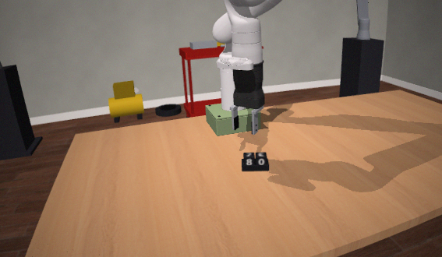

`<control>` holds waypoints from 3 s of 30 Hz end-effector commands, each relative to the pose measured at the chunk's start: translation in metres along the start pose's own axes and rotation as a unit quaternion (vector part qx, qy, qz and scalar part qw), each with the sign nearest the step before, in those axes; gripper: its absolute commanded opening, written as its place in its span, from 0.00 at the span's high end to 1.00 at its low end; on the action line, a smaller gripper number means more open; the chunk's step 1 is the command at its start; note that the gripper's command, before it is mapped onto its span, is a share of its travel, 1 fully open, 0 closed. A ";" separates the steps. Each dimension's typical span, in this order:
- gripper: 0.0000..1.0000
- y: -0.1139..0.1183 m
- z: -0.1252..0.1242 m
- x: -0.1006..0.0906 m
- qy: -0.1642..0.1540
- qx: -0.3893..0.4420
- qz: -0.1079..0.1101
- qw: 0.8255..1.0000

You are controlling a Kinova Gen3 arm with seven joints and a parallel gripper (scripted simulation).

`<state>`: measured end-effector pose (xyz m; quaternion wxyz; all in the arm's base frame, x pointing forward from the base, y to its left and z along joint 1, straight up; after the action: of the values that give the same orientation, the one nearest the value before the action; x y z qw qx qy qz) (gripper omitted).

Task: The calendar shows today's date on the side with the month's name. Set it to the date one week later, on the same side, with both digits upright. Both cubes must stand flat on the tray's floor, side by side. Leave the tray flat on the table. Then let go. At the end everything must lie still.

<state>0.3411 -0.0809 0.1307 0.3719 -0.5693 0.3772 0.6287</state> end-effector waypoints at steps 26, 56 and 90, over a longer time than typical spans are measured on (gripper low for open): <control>0.00 0.000 0.005 0.008 0.016 0.376 -0.021 0.926; 0.00 -0.004 0.010 0.010 0.018 0.492 -0.037 0.870; 0.13 -0.004 0.010 0.010 0.018 0.493 -0.037 0.869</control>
<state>0.3392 -0.0699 0.1205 0.6197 -0.3367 0.6241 0.3364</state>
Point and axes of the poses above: the point where the finger pads meet when closed, its own x axis out along the fingers, its own y axis across the jaws, z = x × y, the point moved 7 cm from there along -x, back along the fingers, and after that the axes turned 14 degrees about x, right-handed, at the moved point
